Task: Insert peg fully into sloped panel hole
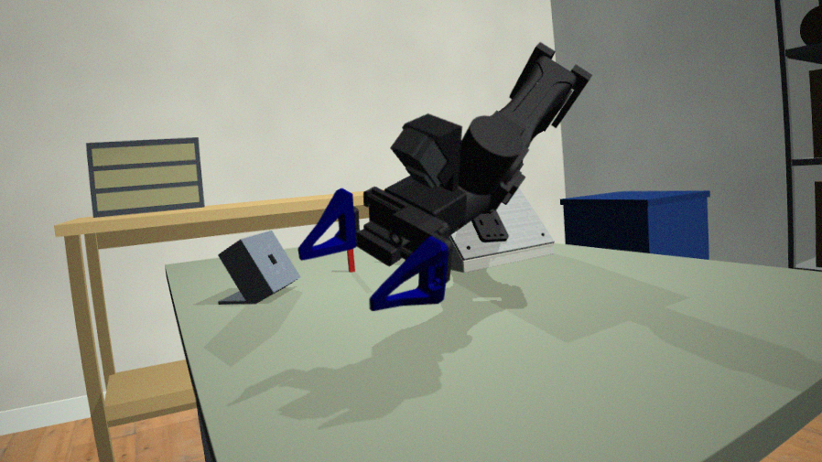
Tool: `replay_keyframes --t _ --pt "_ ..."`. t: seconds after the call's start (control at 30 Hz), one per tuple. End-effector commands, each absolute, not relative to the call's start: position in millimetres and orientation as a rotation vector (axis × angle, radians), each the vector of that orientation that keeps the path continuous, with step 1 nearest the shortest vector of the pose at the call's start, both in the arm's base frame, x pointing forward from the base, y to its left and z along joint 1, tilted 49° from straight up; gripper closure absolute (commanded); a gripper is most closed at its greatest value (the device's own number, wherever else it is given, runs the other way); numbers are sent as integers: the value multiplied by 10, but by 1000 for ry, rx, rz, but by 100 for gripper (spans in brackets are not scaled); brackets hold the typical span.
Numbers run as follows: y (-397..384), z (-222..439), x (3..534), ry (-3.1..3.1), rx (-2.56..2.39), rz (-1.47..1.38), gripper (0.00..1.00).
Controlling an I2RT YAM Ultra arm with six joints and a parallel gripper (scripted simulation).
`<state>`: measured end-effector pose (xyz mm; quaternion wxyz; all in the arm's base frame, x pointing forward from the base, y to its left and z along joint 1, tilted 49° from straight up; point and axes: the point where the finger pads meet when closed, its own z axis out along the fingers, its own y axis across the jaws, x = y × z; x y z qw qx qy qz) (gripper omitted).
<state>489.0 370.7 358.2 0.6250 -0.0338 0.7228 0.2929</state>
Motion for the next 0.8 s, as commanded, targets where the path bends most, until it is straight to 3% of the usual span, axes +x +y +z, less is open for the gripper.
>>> replay_keyframes --t 0.0,0.3,0.5,0.77 --pt "3429 3418 5049 1708 -120 578 0" --pt "2955 2602 5381 1900 -242 402 0" --pt "2707 2480 5463 1945 -284 351 0" --pt "2184 1670 5521 2145 -382 251 0"
